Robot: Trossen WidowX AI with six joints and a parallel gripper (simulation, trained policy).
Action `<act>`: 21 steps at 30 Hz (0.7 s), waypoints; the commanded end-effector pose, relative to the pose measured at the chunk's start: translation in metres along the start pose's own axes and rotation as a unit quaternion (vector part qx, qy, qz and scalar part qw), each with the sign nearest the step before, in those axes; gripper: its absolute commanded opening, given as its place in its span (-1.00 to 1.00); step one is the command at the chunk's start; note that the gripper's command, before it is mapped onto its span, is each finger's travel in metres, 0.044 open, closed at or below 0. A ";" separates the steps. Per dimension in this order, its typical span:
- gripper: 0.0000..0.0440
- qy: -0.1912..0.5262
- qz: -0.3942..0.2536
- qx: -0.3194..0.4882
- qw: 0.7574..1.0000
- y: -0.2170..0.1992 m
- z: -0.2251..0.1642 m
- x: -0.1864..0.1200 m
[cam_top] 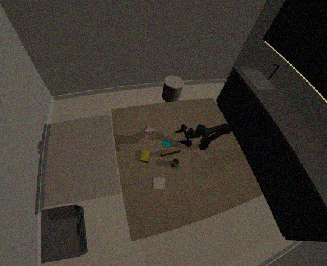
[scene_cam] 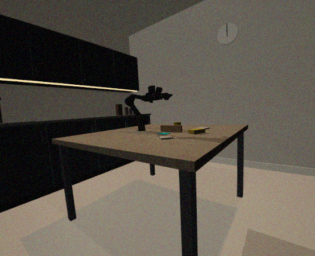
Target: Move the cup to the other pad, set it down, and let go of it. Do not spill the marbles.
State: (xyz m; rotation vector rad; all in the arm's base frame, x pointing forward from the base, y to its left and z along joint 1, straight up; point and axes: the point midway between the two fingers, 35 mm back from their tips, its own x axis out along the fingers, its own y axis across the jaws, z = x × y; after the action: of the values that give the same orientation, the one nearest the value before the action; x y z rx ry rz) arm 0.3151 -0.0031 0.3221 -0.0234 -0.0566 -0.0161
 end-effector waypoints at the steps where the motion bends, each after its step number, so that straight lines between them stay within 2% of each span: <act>1: 0.70 0.000 0.004 0.000 1.000 0.002 0.001 0.000; 13: -0.69 0.029 0.032 0.021 0.999 0.017 0.010 0.007; 16: -0.66 0.042 0.039 0.033 0.998 0.022 0.011 0.010; 21: -0.40 0.062 0.052 0.058 0.995 0.030 0.014 0.016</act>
State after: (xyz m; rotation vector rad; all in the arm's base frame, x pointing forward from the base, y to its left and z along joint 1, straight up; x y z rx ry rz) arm 0.3272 0.0222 0.3370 0.0659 0.0421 0.0733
